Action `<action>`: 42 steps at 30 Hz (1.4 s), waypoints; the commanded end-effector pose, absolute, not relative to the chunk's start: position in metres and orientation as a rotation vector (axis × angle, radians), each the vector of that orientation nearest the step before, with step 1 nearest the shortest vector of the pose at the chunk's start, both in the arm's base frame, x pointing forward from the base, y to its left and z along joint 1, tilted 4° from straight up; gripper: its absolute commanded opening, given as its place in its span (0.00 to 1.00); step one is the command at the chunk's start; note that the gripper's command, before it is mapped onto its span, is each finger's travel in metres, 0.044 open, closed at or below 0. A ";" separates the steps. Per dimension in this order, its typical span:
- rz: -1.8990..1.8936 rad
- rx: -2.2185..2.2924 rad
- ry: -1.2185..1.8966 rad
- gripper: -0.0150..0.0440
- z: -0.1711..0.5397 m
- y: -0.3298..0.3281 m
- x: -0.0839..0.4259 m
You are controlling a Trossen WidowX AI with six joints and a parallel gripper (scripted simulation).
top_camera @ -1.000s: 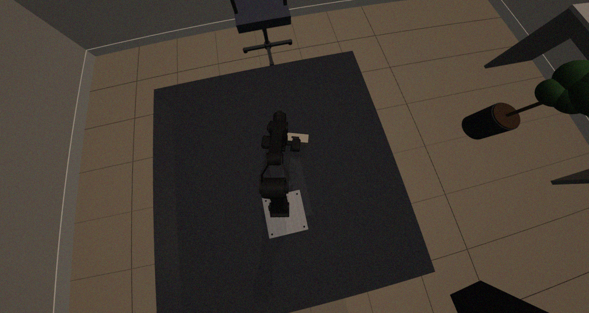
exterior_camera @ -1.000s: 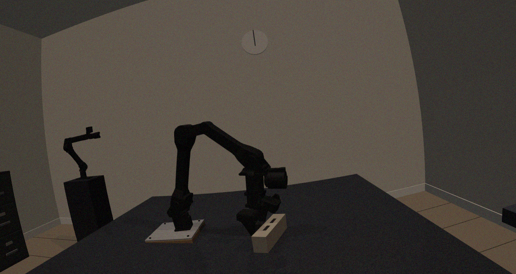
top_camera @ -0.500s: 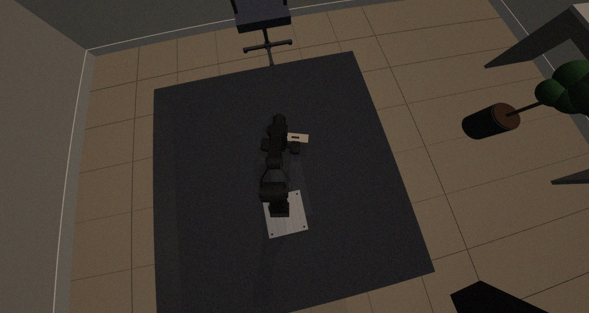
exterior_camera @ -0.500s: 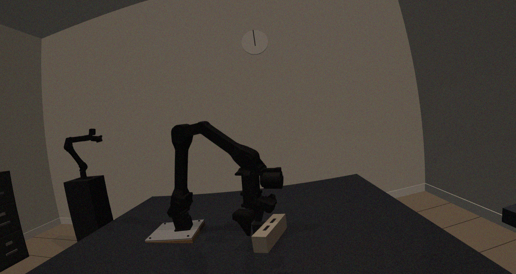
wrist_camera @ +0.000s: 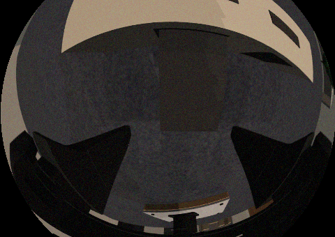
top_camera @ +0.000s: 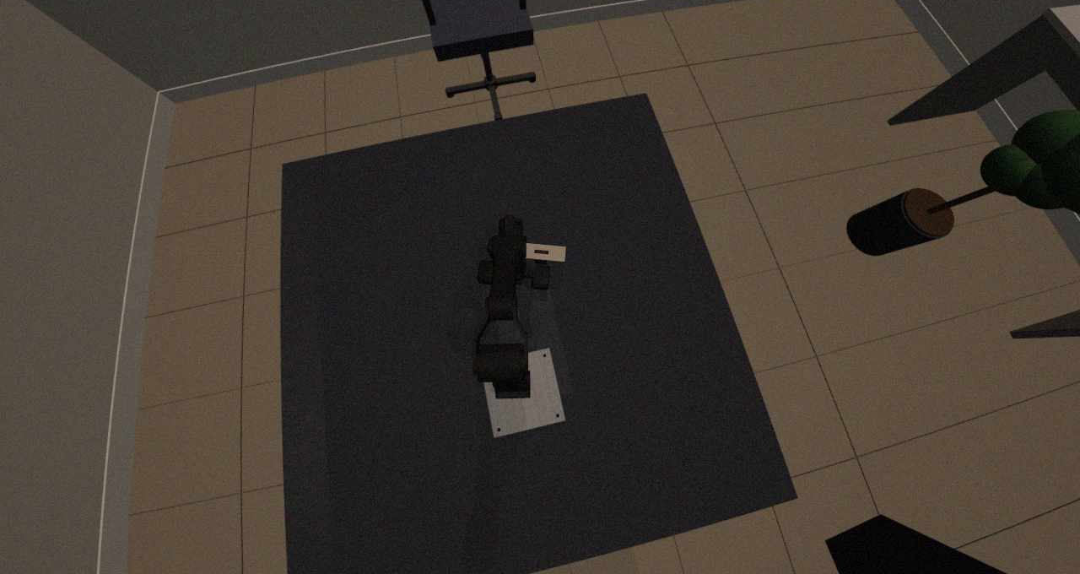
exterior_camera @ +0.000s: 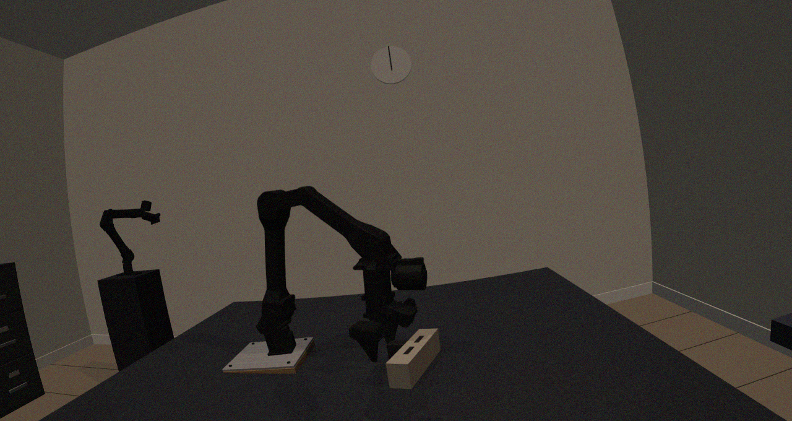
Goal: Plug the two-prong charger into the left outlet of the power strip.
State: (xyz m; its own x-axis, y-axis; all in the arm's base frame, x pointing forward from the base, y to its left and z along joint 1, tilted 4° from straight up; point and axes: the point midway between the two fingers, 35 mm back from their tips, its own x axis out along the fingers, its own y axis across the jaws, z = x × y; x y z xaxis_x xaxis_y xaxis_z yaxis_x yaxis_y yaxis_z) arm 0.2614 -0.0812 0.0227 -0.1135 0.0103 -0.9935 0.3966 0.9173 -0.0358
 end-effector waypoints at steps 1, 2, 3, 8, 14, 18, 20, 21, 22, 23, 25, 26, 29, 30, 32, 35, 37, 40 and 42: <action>-0.339 0.318 1.656 1.00 0.023 -0.079 0.257; -0.339 0.318 1.656 1.00 0.023 -0.079 0.256; -0.339 0.318 1.656 1.00 0.023 -0.078 0.255; -0.339 0.318 1.656 1.00 0.023 -0.076 0.249; -0.339 0.318 1.657 1.00 0.023 -0.073 0.243; -0.339 0.318 1.657 1.00 0.023 -0.071 0.239; -0.339 0.318 1.657 1.00 0.022 -0.070 0.236; -0.343 0.313 1.652 1.00 0.023 -0.072 0.240; -0.359 0.306 1.624 1.00 0.026 -0.073 0.242; -0.384 0.296 1.577 1.00 0.032 -0.074 0.244; -0.443 0.280 1.455 1.00 0.047 -0.076 0.250; -0.470 0.276 1.392 1.00 0.054 -0.076 0.253; -0.540 0.280 1.198 1.00 0.079 -0.078 0.259; -0.560 0.286 1.132 1.00 0.087 -0.078 0.260; -0.583 0.298 1.045 1.00 0.099 -0.078 0.262; -0.586 0.300 1.034 1.00 0.100 -0.078 0.262; -0.586 0.300 1.034 1.00 0.100 -0.078 0.262; -0.586 0.300 1.034 1.00 0.100 -0.078 0.262; -0.586 0.300 1.034 1.00 0.100 -0.078 0.262</action>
State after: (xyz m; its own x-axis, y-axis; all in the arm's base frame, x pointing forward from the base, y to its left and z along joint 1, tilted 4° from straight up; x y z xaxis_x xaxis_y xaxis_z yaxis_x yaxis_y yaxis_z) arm 0.2617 -0.0779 0.0982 0.3683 -0.3059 -0.8779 0.5808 0.8130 -0.0397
